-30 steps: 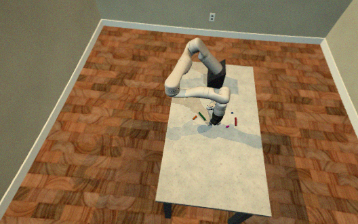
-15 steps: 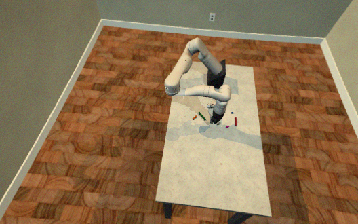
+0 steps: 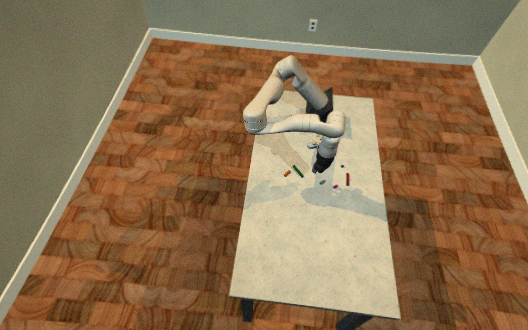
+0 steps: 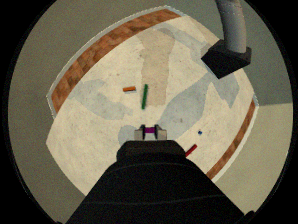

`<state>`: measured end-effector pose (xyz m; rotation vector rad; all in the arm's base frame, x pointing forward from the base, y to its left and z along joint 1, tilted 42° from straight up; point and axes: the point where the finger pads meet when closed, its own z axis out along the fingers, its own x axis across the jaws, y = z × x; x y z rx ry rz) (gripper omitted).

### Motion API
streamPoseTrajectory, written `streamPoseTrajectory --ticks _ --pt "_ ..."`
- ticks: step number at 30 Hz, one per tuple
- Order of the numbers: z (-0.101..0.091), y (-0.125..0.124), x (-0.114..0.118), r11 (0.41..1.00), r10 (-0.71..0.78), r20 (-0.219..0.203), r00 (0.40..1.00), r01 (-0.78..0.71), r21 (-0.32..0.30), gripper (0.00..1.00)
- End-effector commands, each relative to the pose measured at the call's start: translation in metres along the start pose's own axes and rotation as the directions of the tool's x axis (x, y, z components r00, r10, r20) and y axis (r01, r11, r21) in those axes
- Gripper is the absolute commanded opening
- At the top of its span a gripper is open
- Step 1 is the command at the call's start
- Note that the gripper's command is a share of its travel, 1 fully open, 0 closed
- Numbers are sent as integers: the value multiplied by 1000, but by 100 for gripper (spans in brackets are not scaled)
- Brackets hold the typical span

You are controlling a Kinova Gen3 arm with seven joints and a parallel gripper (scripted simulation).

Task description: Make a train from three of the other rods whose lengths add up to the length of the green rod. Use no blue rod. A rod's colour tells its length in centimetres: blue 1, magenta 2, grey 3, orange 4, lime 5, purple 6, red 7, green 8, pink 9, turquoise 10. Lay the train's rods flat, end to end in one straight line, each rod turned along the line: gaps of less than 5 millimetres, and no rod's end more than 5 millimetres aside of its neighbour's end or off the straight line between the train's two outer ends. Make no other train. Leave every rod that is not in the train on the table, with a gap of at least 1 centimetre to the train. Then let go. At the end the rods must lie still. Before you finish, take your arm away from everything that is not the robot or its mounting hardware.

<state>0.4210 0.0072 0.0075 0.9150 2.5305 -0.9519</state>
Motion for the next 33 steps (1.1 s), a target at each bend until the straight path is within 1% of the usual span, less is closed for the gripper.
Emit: streamPoseTrajectory --ticks 1,12,20,26,33 --pt "-4 2 -1 1000 0 6 1000 0 -6 40" --pt "-4 2 -1 1000 2 6 1000 -2 -6 40" --pt "-4 1 2 1000 30 6 1000 -30 -6 40" --pt "-4 0 9 994 105 5 994 -105 -8 40" --pt "-5 -2 23 968 252 4 968 -252 -10 40"
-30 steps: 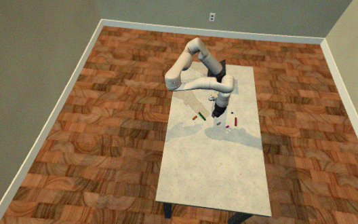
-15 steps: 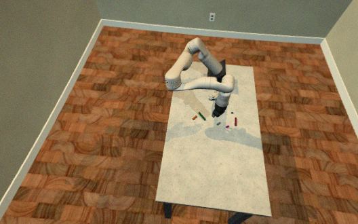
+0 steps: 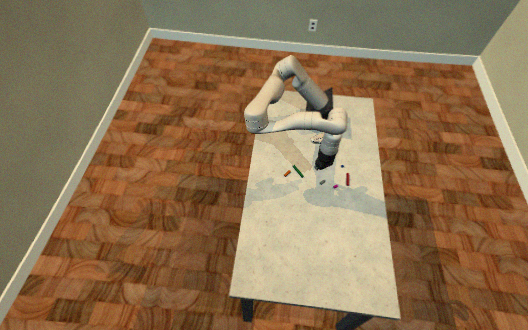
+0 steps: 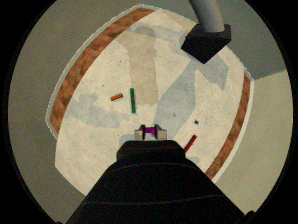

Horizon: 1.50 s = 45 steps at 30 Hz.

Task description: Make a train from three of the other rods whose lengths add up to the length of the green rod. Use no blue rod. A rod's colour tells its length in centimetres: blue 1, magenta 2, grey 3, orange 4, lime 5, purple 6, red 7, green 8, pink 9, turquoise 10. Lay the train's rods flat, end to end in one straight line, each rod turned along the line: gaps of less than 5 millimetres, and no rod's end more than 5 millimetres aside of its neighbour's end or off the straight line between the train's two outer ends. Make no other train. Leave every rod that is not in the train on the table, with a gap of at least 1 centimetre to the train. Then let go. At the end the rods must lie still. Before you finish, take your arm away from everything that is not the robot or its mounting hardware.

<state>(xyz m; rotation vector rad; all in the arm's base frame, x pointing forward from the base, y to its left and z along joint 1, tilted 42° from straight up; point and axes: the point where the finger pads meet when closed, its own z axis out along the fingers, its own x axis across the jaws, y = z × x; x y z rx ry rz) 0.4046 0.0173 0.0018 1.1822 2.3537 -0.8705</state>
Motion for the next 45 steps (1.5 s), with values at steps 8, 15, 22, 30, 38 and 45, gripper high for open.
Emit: streamPoseTrajectory --ticks 8,15,22,30,38,45 --pt "-2 -6 17 983 181 2 983 -181 -6 40" --pt "-2 -14 34 925 381 1 925 -381 -6 40" --pt "-2 -18 45 864 504 0 864 -504 -6 40" --pt "-1 -24 57 768 640 1 768 -640 -4 40" --pt "-1 -26 62 723 691 1 723 -690 -4 40" --pt "-1 -27 63 707 707 2 707 -707 -4 40"
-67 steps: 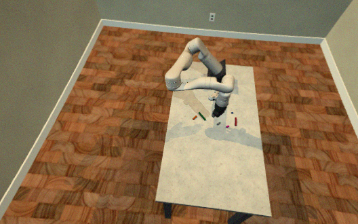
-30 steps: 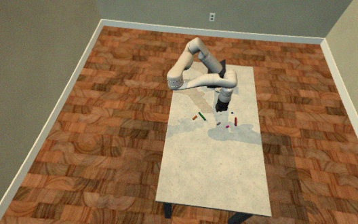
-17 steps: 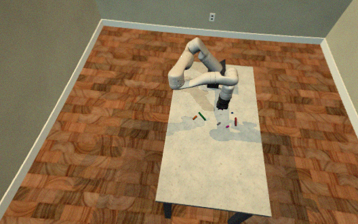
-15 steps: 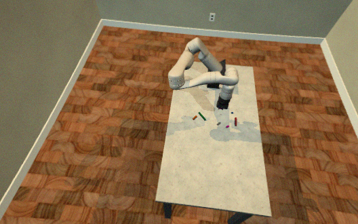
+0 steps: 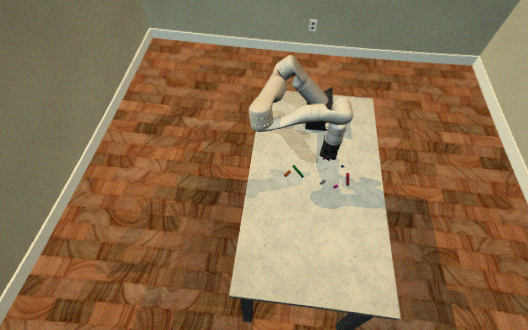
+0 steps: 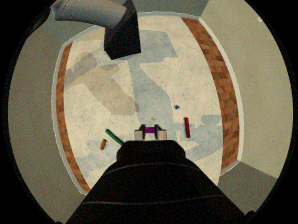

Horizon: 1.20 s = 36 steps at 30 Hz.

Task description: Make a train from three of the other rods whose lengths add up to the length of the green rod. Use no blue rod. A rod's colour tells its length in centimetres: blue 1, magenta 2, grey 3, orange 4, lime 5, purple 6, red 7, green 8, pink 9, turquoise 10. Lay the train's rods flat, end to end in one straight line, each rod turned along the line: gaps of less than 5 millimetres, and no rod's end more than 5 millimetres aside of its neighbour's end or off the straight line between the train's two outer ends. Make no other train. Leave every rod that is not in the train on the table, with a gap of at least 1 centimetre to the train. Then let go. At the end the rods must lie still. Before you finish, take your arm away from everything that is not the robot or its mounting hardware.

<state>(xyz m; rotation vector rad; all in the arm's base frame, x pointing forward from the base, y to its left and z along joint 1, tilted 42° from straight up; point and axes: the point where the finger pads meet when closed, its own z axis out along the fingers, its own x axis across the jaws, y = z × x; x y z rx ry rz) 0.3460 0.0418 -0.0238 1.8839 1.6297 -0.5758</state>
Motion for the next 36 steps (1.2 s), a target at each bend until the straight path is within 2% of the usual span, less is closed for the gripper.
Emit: streamPoseTrajectory --ticks 1,16,25,36 --pt "-1 0 0 1000 0 -1 1000 0 -2 40" --pt "0 0 0 1000 0 -1 1000 0 -2 40" --pt "12 0 0 1000 1 -1 1000 -1 -2 40" --pt "58 0 0 1000 0 -1 1000 0 -2 40"
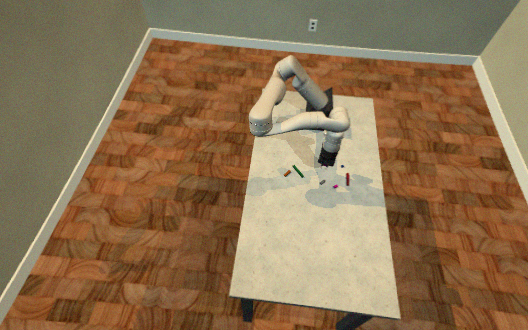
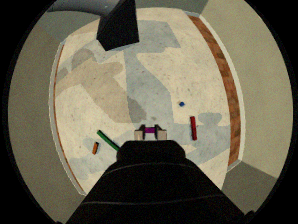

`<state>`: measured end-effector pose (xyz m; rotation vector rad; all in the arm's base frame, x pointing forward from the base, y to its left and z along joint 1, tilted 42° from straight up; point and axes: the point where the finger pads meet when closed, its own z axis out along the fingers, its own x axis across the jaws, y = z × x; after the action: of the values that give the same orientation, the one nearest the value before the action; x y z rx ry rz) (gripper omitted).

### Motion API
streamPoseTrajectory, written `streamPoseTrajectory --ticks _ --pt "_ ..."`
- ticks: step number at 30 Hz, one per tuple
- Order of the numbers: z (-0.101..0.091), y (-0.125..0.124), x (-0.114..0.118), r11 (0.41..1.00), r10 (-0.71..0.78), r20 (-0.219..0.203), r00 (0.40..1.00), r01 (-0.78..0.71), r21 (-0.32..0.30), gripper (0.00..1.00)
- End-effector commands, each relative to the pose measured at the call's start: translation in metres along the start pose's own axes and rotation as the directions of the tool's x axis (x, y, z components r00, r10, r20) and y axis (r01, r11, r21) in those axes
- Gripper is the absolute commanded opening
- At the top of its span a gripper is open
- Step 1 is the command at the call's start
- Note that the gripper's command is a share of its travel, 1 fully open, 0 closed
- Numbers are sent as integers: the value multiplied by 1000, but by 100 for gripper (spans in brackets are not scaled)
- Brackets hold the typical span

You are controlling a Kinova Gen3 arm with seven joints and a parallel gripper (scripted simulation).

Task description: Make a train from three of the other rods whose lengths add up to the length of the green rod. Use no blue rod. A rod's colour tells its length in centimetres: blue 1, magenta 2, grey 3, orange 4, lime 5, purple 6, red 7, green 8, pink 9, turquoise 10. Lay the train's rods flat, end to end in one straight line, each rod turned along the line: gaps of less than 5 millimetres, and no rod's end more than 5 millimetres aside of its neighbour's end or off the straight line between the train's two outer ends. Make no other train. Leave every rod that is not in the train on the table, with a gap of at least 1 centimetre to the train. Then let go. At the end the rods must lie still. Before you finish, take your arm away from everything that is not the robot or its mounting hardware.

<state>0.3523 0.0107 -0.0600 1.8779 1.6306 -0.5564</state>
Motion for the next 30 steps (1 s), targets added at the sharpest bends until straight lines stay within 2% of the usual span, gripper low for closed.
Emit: streamPoseTrajectory --ticks 1,4,12,30 --pt "14 -4 -1 1000 -2 4 1000 2 13 40" --pt "25 -4 -1 1000 -2 4 1000 2 13 40" --pt "37 -4 -2 1000 -2 4 1000 2 13 40" --pt "39 -5 -2 1000 -2 4 1000 2 13 40"
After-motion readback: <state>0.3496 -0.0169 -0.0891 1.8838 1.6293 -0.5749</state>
